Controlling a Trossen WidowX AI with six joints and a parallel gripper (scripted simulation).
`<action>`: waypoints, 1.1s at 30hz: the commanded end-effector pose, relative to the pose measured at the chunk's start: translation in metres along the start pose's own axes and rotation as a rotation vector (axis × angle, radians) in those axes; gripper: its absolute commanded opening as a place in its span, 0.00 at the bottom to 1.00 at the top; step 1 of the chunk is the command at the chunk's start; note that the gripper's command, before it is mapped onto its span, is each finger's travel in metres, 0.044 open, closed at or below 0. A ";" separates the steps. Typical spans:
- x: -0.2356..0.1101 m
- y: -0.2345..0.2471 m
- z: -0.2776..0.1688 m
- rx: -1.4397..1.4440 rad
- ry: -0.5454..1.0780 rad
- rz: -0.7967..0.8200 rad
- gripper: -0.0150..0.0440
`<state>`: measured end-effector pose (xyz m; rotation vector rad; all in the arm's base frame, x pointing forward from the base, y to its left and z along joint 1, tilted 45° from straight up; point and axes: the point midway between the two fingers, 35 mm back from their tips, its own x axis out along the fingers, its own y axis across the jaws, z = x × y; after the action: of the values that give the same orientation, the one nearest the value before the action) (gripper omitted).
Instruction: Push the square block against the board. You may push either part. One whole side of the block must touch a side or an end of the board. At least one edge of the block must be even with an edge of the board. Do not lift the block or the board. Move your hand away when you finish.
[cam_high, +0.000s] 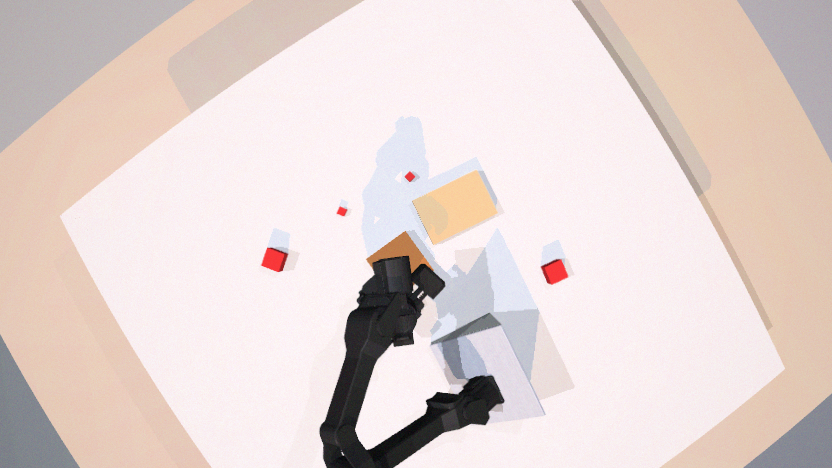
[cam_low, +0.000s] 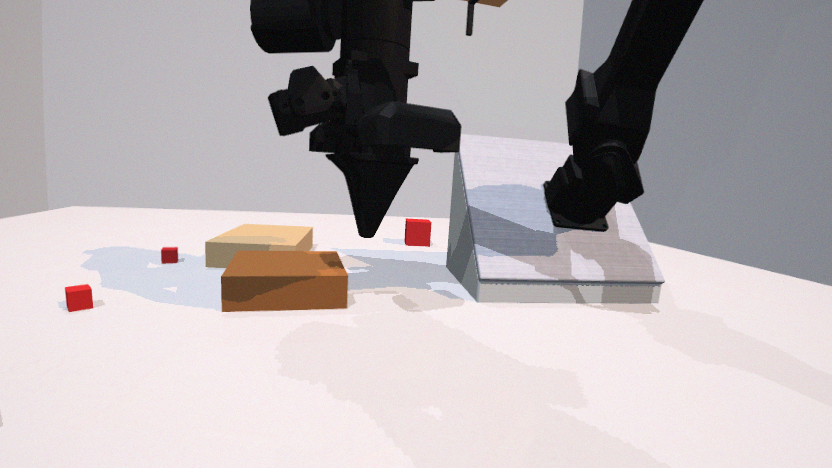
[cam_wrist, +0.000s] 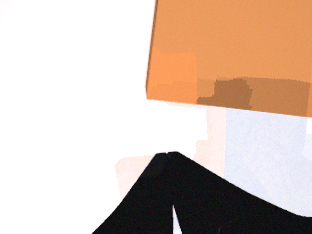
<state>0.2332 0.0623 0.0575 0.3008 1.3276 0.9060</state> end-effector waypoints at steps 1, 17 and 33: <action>0.001 -0.002 -0.010 0.153 0.000 -0.005 0.25; 0.056 -0.001 -0.014 0.204 -0.002 0.000 0.25; 0.055 -0.003 -0.005 0.204 -0.002 0.000 0.25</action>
<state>0.2248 0.0966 0.0155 0.4510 1.4193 0.7687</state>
